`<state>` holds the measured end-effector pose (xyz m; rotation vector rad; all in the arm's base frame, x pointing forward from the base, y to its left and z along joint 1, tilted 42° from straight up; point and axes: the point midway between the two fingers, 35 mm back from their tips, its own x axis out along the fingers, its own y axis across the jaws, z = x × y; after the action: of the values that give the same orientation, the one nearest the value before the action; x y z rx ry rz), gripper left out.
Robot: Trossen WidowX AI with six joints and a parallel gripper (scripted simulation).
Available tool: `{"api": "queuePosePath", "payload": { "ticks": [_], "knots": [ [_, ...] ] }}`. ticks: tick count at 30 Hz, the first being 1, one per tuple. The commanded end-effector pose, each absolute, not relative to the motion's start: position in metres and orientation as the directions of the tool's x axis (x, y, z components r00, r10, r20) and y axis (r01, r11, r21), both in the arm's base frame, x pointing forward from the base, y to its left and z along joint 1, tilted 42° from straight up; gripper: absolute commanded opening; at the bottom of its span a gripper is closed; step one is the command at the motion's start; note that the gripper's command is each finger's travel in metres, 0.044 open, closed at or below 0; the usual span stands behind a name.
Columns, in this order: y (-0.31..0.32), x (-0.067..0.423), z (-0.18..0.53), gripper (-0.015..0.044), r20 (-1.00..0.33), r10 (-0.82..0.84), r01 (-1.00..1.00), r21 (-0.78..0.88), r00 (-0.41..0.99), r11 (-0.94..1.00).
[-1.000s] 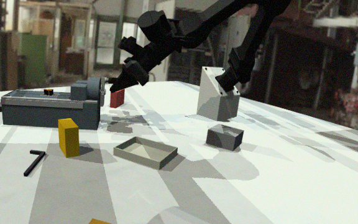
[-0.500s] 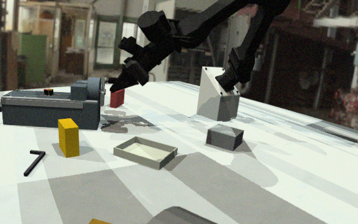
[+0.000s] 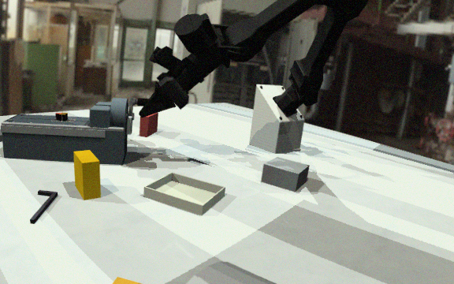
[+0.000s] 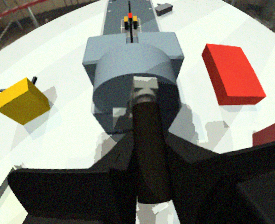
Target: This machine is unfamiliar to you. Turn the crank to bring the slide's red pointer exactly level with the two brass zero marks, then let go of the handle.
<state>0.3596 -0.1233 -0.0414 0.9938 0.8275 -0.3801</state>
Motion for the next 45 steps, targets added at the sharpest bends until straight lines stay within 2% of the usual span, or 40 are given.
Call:
{"api": "queuePosePath", "payload": {
  "ticks": [1, 45],
  "knots": [
    [-0.1268, 0.3539, -0.0478, 0.0000, -0.774, 0.065, 0.647, 0.569, 0.630, 0.508],
    [-0.1272, 0.3519, -0.0529, 0.0000, -0.774, 0.065, 0.647, 0.569, 0.630, 0.508]
  ]
}}
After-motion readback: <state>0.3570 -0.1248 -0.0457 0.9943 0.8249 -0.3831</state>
